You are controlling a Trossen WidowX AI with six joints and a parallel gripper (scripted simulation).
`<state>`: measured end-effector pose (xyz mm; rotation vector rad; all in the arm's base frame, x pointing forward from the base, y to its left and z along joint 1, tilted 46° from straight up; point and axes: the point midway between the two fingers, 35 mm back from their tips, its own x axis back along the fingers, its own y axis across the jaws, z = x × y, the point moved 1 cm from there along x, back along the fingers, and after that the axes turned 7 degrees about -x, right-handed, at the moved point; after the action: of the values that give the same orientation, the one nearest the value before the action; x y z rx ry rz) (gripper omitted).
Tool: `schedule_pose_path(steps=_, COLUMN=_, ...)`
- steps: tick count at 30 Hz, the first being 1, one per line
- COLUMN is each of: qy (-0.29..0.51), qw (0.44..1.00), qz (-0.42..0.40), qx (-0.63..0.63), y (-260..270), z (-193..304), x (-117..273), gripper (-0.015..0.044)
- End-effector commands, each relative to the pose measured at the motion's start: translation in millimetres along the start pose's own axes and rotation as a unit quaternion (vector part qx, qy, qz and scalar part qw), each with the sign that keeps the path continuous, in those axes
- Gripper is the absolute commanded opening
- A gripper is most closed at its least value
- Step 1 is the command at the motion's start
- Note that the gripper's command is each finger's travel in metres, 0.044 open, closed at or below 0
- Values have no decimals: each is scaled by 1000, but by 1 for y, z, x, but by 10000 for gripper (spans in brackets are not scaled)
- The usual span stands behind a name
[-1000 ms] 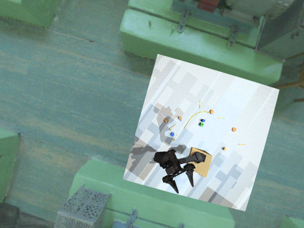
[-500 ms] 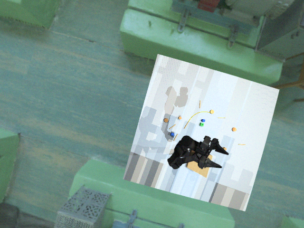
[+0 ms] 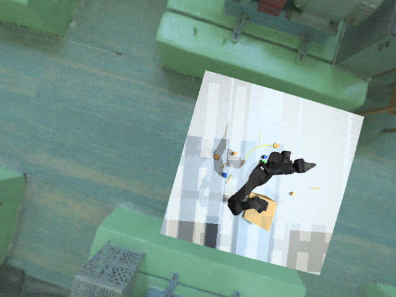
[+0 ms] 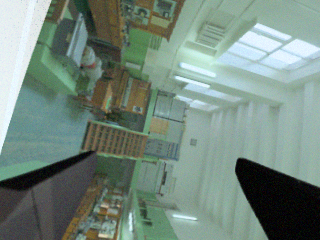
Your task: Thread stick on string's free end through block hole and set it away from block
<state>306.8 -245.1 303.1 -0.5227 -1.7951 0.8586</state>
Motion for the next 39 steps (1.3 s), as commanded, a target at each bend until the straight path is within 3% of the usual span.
schedule_pose_path(steps=1, qy=-37, qw=992, qz=-85, qx=88, y=52, z=-20, x=-20, gripper=440)
schedule_pose_path(steps=6, qy=-102, qw=953, qz=-203, qx=199, y=128, z=-40, x=-37, gripper=440)
schedule_pose_path(steps=12, qy=-200, qw=865, qz=-342, qx=307, y=222, z=-50, x=-38, gripper=440)
schedule_pose_path(steps=20, qy=-358, qw=683, qz=-512, qx=378, y=345, z=-38, x=-4, gripper=440)
schedule_pose_path(steps=25, qy=-441, qw=580, qz=-578, qx=366, y=394, z=-22, x=27, gripper=440)
schedule_pose_path(steps=39, qy=-444, qw=577, qz=-581, qx=365, y=396, z=-22, x=28, gripper=440)
